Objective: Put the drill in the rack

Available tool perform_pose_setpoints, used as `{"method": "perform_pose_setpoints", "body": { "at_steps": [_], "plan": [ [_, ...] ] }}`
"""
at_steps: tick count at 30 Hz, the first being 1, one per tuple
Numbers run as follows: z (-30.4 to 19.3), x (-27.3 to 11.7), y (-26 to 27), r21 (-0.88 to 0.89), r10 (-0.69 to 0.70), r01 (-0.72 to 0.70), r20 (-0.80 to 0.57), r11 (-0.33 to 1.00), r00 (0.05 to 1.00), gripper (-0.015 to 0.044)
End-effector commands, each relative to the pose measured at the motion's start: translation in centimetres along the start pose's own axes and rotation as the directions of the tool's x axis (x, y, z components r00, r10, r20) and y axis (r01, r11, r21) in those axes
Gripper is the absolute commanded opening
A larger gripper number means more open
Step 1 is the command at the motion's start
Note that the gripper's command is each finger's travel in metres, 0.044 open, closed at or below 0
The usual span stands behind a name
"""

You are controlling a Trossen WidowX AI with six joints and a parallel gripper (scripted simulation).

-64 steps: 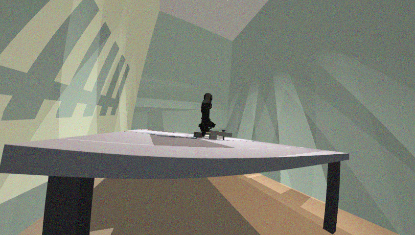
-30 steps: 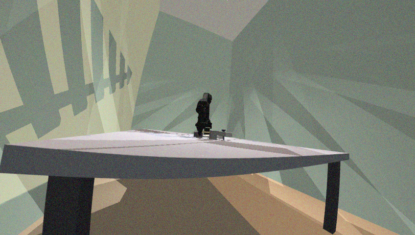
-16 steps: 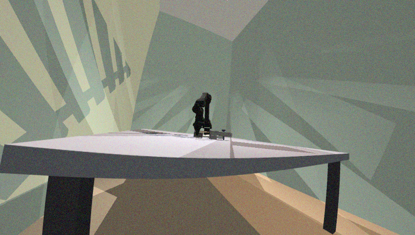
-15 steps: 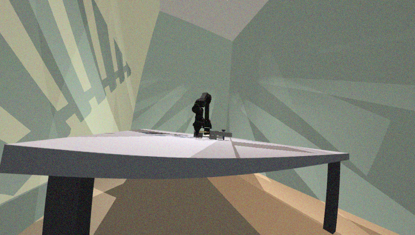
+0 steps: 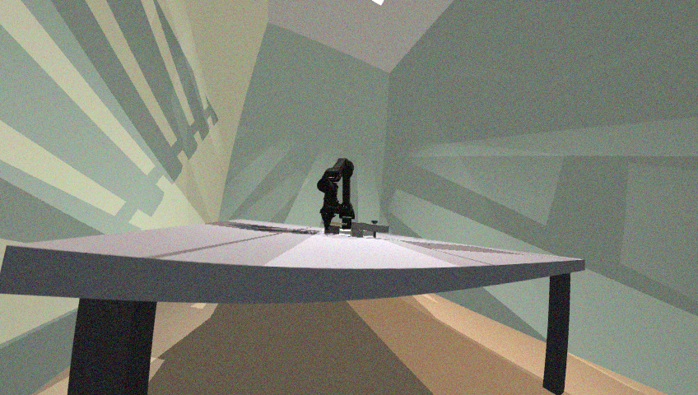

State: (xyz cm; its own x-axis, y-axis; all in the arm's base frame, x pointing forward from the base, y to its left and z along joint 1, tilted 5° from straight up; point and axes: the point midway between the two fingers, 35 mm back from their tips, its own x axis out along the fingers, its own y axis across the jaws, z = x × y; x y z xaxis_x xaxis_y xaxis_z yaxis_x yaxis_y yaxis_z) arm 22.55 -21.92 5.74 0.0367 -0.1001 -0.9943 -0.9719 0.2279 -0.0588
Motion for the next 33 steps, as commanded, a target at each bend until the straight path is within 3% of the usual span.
{"method": "perform_pose_setpoints", "body": {
  "at_steps": [1,33],
  "plan": [
    [0.0,-0.3,0.0,-0.006,-0.002,0.002,0.004,1.0,1.0,0.0],
    [-0.1,-2.0,0.1,-0.006,-0.002,0.002,0.003,1.0,1.0,0.0]
  ]
}}
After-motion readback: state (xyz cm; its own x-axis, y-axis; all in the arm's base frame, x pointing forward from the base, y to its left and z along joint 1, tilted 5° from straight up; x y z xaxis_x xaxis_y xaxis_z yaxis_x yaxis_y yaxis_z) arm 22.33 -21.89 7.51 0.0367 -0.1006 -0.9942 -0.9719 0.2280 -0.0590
